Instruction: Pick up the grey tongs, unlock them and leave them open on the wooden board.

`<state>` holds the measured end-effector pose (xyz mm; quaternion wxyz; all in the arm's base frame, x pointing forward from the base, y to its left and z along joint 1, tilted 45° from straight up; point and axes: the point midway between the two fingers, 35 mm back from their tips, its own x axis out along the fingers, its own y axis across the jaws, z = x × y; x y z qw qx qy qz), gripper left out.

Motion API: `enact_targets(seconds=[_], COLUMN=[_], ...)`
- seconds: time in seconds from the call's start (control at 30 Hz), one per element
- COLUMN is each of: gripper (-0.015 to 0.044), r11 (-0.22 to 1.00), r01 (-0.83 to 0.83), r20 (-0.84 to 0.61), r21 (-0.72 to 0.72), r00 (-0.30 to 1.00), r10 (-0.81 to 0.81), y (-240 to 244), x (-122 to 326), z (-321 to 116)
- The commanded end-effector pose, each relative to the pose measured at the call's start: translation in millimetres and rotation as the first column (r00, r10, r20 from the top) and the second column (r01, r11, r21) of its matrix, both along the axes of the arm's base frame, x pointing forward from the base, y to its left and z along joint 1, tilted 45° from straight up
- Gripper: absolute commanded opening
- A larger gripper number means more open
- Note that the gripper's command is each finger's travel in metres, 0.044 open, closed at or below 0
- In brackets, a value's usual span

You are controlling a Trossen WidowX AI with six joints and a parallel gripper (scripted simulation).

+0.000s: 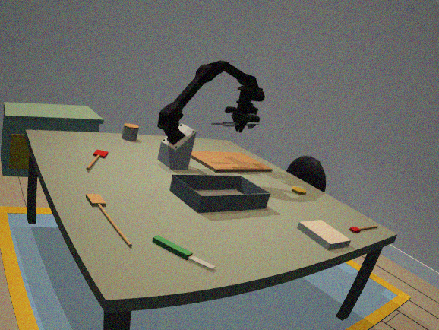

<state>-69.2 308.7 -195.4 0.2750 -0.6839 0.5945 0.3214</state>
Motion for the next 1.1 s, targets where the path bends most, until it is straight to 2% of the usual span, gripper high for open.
enact_targets(seconds=[0.0,0.43,1.07], gripper=[-0.0150,-0.0150,-0.0150], r11=[0.999,0.998,0.998], r01=[0.002,0.002,0.002], r20=[0.001,0.002,0.002], r21=[-0.051,-0.060,-0.059], r00=[1.000,1.000,1.000], r10=[-0.001,-0.002,-0.002], y=[0,-1,-19], x=[0,0,1], z=[5,4,-20])
